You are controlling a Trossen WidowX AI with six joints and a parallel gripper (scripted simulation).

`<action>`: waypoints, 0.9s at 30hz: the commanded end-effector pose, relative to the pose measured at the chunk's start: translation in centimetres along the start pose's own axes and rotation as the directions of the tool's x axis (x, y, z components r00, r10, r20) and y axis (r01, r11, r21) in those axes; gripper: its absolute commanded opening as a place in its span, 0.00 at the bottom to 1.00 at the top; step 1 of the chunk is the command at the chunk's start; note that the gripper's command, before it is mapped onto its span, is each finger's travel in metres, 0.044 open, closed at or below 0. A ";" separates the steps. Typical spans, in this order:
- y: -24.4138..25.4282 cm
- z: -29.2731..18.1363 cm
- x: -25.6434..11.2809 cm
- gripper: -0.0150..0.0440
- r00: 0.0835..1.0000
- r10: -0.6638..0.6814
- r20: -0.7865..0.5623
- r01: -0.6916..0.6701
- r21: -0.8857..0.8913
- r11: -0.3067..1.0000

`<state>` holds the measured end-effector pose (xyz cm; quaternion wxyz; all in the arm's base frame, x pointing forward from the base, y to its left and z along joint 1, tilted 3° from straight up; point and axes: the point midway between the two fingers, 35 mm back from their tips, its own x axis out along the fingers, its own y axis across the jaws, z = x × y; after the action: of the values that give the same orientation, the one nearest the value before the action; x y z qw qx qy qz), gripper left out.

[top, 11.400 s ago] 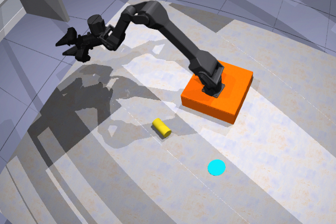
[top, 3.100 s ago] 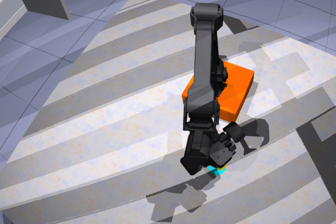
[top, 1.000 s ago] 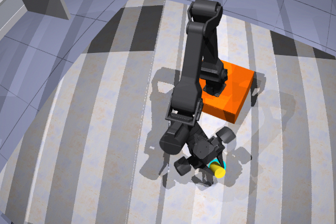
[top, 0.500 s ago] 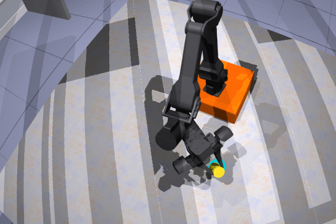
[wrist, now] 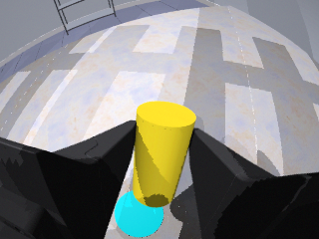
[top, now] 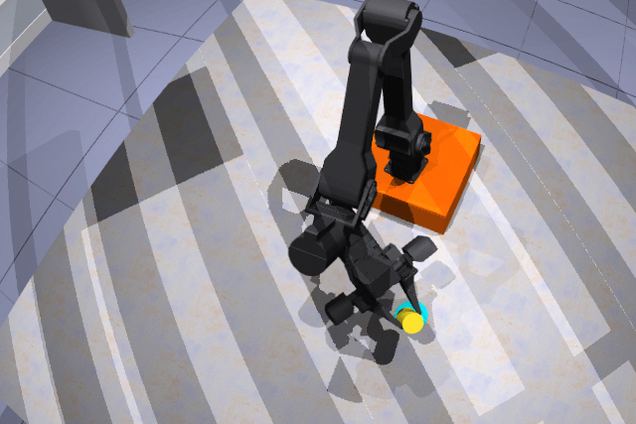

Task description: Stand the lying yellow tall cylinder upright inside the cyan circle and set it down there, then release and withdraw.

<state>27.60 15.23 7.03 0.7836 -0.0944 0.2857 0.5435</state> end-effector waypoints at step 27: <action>0.6 -0.1 -1.7 0.43 0.982 0.023 0.187 -0.014 -0.048 0.999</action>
<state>26.72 14.16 7.77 0.7986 -0.0634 0.2073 0.5614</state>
